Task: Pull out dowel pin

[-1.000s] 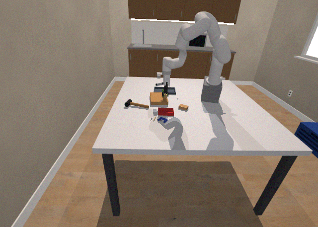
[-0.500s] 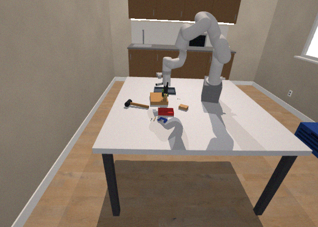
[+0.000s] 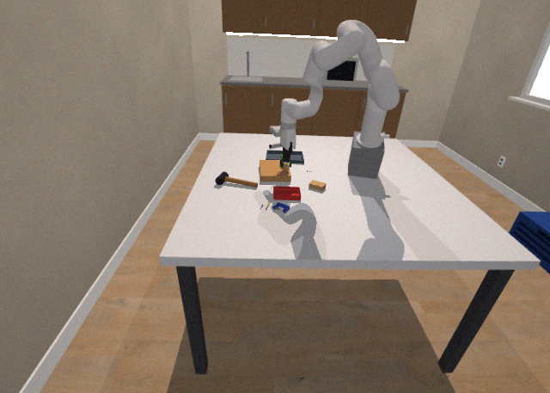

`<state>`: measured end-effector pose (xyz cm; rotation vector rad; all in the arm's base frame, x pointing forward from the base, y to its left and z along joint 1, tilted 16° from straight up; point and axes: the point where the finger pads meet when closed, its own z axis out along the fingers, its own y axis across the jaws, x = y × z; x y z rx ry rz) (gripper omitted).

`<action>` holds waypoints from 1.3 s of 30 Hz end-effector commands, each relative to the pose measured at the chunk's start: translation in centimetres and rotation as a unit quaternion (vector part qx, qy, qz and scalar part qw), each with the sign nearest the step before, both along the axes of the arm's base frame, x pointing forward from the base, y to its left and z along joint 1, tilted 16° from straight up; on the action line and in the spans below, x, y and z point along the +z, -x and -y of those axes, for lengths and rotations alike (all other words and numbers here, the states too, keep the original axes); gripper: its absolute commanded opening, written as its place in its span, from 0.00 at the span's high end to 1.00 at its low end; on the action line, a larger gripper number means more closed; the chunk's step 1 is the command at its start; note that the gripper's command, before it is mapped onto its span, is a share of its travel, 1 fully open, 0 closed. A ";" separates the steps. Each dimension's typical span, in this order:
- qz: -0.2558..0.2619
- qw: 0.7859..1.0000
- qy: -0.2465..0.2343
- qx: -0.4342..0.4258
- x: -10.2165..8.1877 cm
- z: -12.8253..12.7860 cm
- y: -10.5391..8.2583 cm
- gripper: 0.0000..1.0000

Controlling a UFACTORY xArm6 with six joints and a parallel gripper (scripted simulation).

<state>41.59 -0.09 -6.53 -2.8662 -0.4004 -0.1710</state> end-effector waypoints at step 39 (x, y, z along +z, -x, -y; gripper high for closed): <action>0.048 0.985 0.014 0.167 0.2 0.1 -0.2 1.00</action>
